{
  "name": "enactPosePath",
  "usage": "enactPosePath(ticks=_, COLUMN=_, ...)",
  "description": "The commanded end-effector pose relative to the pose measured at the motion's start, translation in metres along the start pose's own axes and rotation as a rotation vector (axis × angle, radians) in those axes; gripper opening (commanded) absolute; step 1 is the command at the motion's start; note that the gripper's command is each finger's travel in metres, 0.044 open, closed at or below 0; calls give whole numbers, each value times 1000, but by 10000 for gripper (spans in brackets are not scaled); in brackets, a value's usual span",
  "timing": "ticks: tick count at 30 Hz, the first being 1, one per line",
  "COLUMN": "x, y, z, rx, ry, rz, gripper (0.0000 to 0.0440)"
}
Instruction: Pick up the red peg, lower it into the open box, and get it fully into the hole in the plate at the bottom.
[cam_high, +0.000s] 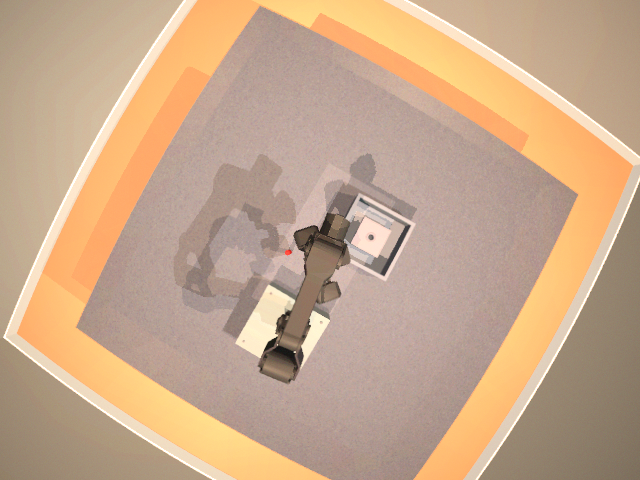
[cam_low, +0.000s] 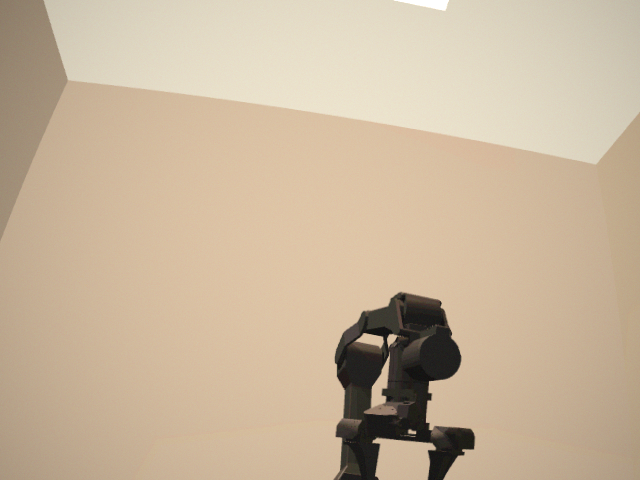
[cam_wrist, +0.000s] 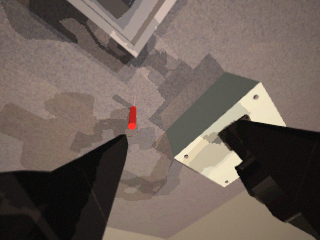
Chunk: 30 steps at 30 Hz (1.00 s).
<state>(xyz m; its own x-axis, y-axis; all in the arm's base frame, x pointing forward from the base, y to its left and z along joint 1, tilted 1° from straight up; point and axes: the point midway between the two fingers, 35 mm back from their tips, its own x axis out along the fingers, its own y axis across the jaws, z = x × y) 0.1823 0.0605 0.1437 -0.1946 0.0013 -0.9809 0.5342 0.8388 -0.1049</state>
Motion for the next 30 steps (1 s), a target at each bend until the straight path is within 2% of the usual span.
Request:
enactPosePath(ticks=1, x=12, y=2, z=-9, rx=44, ry=12, rz=-66, gripper=440)
enactPosePath(ticks=15, x=60, y=22, z=-43, rx=151, ry=-29, rz=-235, gripper=440)
enactPosePath(ticks=30, x=116, y=49, z=-51, rx=114, ry=-100, rz=-225, gripper=440)
